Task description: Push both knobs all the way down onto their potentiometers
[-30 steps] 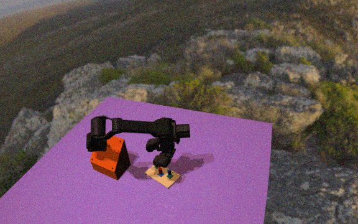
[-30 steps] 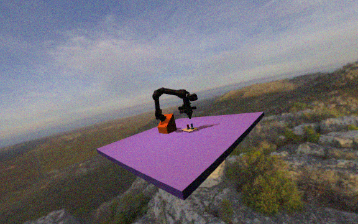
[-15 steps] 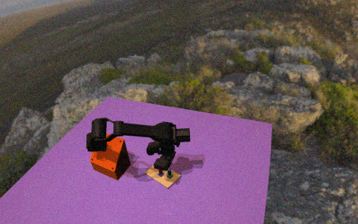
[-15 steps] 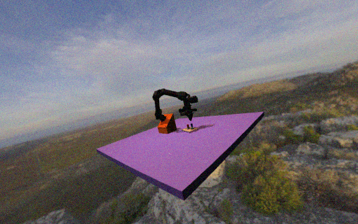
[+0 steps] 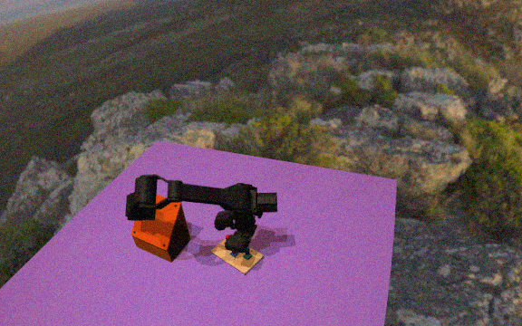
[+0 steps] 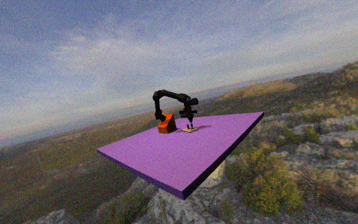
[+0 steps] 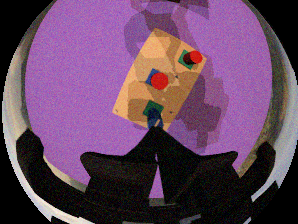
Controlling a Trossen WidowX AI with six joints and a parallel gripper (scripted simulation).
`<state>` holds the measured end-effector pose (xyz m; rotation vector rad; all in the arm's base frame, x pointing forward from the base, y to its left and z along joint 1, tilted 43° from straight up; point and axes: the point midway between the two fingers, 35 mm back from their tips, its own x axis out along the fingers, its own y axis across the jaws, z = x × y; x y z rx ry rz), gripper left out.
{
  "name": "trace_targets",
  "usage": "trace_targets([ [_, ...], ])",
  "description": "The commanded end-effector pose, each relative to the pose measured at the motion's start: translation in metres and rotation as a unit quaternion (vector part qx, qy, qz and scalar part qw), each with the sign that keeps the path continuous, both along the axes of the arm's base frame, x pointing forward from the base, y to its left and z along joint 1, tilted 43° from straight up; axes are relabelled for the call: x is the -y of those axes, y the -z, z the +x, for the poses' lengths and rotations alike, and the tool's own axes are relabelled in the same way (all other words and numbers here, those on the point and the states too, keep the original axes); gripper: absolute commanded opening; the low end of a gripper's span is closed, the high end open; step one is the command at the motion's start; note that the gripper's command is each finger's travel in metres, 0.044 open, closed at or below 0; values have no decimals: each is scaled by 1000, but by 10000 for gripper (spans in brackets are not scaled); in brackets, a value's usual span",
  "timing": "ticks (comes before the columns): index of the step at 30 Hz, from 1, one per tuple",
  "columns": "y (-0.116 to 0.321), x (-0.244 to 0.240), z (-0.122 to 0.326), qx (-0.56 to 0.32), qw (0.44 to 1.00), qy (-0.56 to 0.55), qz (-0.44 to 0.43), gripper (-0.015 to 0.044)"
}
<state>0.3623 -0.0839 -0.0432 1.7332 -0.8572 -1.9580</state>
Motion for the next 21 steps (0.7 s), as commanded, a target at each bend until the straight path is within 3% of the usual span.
trace_targets([
  [1, 4, 2, -2, -5, 1000, -2, -2, 0],
  [21, 5, 3, -2, -5, 1000, -2, -2, 0],
])
